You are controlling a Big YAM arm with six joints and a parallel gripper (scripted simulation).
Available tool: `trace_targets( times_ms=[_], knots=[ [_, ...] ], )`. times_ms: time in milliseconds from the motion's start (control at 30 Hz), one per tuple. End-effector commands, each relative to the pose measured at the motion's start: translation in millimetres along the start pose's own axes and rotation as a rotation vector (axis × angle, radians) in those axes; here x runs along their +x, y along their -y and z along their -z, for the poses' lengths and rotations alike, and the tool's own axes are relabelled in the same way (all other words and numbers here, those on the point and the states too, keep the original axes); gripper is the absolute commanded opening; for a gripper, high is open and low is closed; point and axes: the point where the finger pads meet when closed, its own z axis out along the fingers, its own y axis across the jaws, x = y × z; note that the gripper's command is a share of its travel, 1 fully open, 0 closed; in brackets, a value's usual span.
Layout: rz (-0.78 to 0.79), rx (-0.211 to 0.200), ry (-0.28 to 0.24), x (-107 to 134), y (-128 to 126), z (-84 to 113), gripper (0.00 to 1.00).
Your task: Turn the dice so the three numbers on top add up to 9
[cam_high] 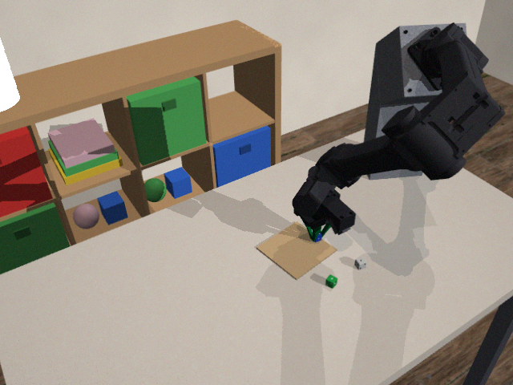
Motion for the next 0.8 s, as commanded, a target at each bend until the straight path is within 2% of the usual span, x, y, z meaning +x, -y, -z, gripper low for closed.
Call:
trace_targets(
  times_ms=[0, 100, 167, 433, 533, 767],
  knots=[
    [-0.016, 0.001, -0.013, 6, -5, 17.0, 0.15],
    [-0.016, 0.001, -0.013, 6, -5, 20.1, 0.15],
    [-0.016, 0.001, -0.013, 5, -5, 29.3, 0.15],
    [-0.013, 0.005, -0.009, 4, -4, 85.2, 0.15],
    [-0.012, 0.006, -0.007, 3, -4, 100.7, 0.15],
    [-0.011, 0.008, -0.008, 3, -3, 109.5, 0.15]
  ],
)
